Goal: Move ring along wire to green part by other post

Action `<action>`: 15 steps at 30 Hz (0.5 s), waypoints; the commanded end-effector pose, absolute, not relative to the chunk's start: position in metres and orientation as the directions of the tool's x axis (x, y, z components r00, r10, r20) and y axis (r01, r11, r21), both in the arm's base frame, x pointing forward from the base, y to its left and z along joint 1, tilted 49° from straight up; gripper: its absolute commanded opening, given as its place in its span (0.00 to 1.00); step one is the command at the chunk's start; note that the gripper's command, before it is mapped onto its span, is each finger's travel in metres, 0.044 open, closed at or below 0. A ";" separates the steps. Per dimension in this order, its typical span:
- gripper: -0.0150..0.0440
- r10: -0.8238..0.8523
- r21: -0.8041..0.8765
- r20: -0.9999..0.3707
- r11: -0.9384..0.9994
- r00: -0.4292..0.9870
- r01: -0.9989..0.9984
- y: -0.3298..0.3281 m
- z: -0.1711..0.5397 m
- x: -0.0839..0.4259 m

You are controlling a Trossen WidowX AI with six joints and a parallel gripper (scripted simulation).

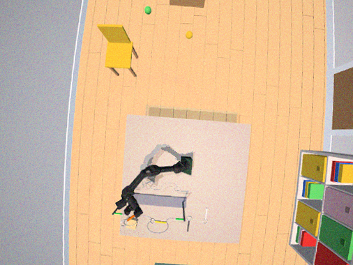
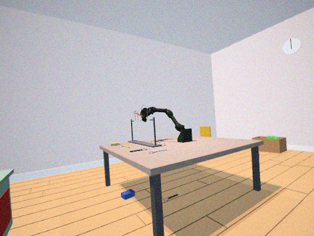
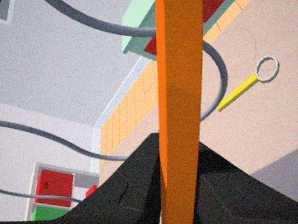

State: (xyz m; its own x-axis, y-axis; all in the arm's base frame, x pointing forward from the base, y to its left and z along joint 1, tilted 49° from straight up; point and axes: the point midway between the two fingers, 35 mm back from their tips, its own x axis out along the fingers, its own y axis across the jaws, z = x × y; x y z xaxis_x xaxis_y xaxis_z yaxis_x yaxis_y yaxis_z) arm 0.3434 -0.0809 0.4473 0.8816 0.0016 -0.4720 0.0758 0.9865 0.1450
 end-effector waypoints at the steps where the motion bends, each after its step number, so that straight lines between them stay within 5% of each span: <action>1: 0.00 -0.041 0.052 -0.472 0.996 0.881 0.074 -0.084 0.447 0.343; 15: 0.00 -0.182 -0.219 -0.447 0.972 0.876 0.090 -0.100 0.447 0.343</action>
